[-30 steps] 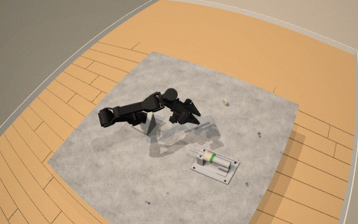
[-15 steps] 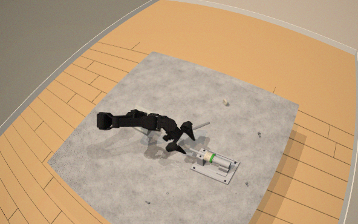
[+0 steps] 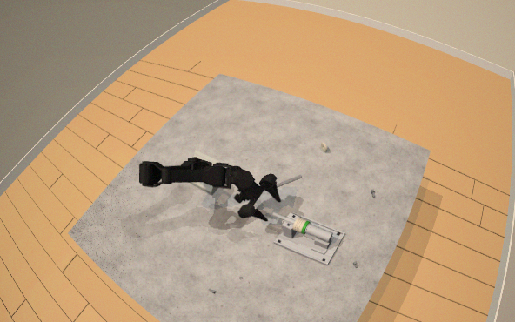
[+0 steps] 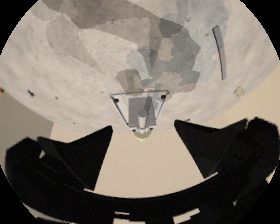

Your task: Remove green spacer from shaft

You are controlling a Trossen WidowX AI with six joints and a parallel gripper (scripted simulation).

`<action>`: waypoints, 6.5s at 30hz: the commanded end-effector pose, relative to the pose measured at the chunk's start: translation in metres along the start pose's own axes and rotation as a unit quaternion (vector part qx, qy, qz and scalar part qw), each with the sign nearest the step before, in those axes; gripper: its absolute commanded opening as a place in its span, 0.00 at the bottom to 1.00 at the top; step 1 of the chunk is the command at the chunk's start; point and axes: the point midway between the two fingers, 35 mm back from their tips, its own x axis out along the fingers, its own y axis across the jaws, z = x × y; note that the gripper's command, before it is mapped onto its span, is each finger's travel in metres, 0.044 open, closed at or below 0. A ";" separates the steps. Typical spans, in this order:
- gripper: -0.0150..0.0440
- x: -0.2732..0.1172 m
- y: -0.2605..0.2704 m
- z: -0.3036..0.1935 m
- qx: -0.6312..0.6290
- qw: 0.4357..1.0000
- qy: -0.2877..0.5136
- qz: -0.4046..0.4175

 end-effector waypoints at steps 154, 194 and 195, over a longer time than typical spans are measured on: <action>0.25 0.054 0.001 0.005 0.002 1.000 0.000 0.002; 0.25 0.047 0.001 0.012 0.002 1.000 0.000 0.002; 0.25 0.047 0.001 0.012 0.002 1.000 0.000 0.002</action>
